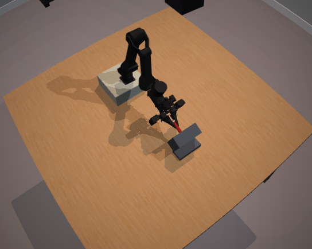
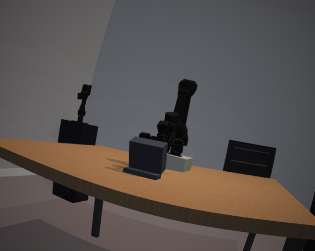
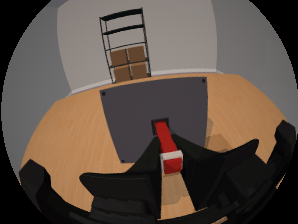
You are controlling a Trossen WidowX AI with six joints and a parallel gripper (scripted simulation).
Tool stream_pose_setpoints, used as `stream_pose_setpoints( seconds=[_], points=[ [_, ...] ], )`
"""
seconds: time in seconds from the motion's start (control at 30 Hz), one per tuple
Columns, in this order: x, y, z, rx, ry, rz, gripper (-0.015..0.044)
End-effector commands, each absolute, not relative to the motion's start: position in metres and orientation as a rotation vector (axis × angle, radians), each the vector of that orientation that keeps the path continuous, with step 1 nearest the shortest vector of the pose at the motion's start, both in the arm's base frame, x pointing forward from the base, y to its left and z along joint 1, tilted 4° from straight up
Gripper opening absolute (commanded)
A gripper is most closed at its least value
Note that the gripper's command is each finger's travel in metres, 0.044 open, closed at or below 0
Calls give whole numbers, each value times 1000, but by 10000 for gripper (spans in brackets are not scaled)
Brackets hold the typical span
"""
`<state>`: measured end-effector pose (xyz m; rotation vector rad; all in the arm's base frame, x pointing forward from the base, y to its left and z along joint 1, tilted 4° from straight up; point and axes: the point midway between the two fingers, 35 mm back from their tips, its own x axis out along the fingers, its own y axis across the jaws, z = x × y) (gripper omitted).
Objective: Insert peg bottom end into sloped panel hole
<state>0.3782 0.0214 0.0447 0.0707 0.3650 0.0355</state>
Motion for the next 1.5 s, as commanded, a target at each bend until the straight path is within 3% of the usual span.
stream_pose_setpoints(
  seconds=[0.0,1.3,1.47],
  points=[
    [381,22,46,71,357,38,0],
    [391,22,42,71,361,35,0],
    [391,22,42,71,361,35,131]
  ],
)
